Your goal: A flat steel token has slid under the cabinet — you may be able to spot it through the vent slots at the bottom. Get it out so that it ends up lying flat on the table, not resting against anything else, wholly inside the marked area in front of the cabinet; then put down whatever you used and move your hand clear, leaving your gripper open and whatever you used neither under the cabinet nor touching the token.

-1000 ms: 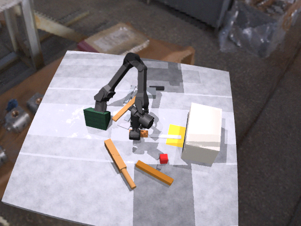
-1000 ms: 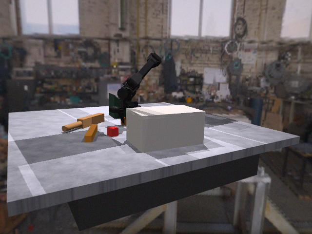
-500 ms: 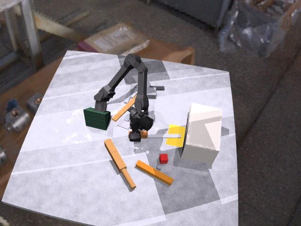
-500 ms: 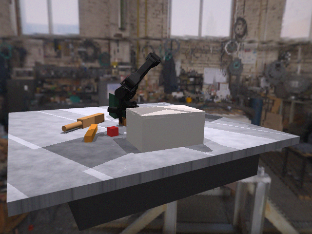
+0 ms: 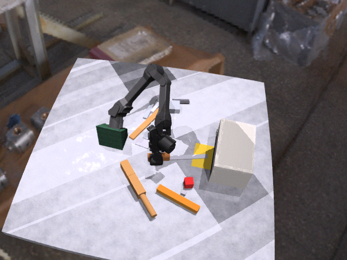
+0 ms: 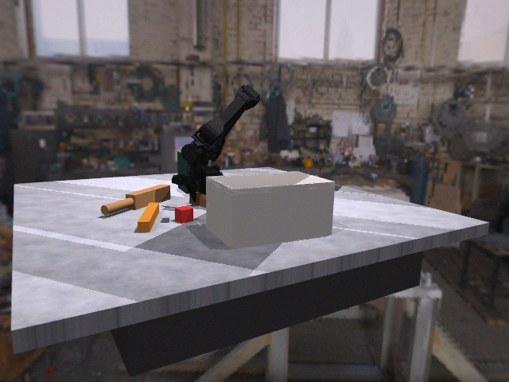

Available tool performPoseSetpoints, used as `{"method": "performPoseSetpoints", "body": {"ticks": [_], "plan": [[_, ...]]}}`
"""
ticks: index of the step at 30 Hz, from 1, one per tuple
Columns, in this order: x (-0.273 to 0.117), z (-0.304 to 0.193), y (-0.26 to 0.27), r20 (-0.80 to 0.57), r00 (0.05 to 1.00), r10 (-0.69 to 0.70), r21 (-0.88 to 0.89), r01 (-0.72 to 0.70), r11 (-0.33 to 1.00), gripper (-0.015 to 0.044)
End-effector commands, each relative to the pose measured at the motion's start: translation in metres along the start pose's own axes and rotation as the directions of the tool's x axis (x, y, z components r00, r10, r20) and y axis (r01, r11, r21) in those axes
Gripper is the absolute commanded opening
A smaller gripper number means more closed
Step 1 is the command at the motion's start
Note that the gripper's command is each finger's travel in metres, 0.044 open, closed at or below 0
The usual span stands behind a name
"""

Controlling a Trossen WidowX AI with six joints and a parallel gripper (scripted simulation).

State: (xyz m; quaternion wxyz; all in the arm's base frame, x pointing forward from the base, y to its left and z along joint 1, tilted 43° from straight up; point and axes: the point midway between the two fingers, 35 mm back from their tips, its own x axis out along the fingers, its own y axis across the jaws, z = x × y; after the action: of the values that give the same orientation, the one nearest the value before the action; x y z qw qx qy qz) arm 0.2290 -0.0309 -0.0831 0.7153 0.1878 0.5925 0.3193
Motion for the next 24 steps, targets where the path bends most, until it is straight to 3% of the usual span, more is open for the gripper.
{"method": "performPoseSetpoints", "body": {"ticks": [1, 24], "plan": [[-0.002, 0.0, -0.007, -0.001, 1.0, -0.008, -0.012, 0.008, 1.0, 0.0], [-0.003, -0.006, -0.031, -0.001, 1.0, -0.009, -0.037, 0.009, 0.999, 0.0]]}}
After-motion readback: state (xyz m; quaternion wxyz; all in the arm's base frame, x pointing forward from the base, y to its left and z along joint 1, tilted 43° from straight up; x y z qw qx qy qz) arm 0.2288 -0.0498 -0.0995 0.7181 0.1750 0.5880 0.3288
